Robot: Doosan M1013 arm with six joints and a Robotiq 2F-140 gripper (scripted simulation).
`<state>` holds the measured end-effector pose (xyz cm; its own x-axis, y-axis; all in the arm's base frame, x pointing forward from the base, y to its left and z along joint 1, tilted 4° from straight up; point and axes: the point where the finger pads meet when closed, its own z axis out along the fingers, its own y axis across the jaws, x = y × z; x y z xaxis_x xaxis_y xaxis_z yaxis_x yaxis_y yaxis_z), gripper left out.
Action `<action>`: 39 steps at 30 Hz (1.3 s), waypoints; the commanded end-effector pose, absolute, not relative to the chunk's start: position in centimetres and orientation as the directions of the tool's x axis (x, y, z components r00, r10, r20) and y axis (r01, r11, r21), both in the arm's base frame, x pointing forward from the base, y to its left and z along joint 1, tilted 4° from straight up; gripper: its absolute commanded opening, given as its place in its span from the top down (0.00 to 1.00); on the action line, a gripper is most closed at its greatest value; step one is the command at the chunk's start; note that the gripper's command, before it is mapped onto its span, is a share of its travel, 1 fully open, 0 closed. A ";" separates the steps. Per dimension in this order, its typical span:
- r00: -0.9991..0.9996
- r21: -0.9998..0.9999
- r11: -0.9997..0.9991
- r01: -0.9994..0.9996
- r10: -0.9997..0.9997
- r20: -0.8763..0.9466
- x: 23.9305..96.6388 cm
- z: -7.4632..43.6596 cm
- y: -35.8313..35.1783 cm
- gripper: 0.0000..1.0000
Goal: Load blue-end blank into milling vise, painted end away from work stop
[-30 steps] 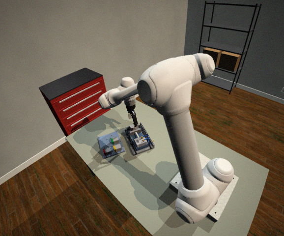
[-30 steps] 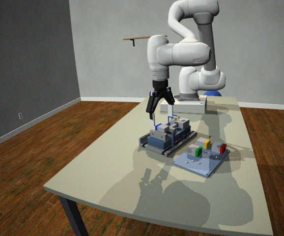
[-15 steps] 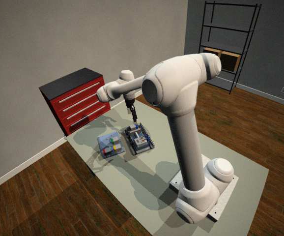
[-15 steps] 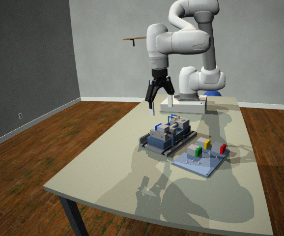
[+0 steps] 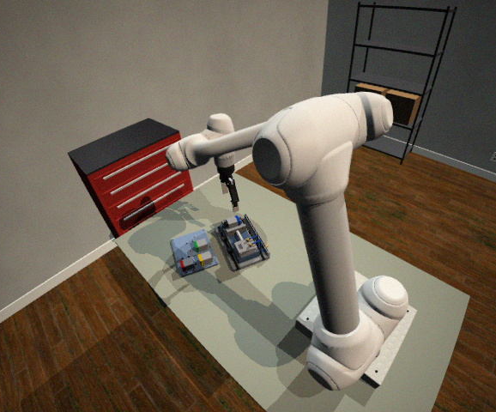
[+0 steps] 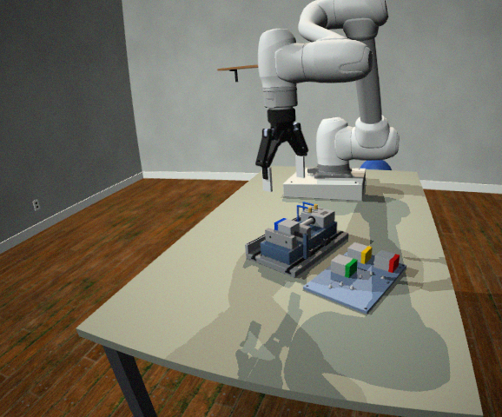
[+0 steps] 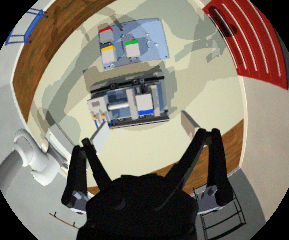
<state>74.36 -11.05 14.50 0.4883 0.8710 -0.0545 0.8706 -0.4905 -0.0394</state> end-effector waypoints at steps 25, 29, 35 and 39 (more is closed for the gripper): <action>0.488 -0.039 -0.490 0.871 0.871 -0.054 74.3 14.3 -11.1 0.00; 0.488 -0.039 -0.490 0.871 0.871 -0.054 74.3 14.2 -11.1 0.00; 0.488 -0.039 -0.490 0.871 0.871 -0.054 74.3 14.0 -11.1 0.00; 0.488 -0.039 -0.490 0.871 0.871 -0.054 74.3 13.9 -11.1 0.00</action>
<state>74.33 -11.07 13.90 0.4883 0.8710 -0.0545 0.8706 -0.4905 -0.0395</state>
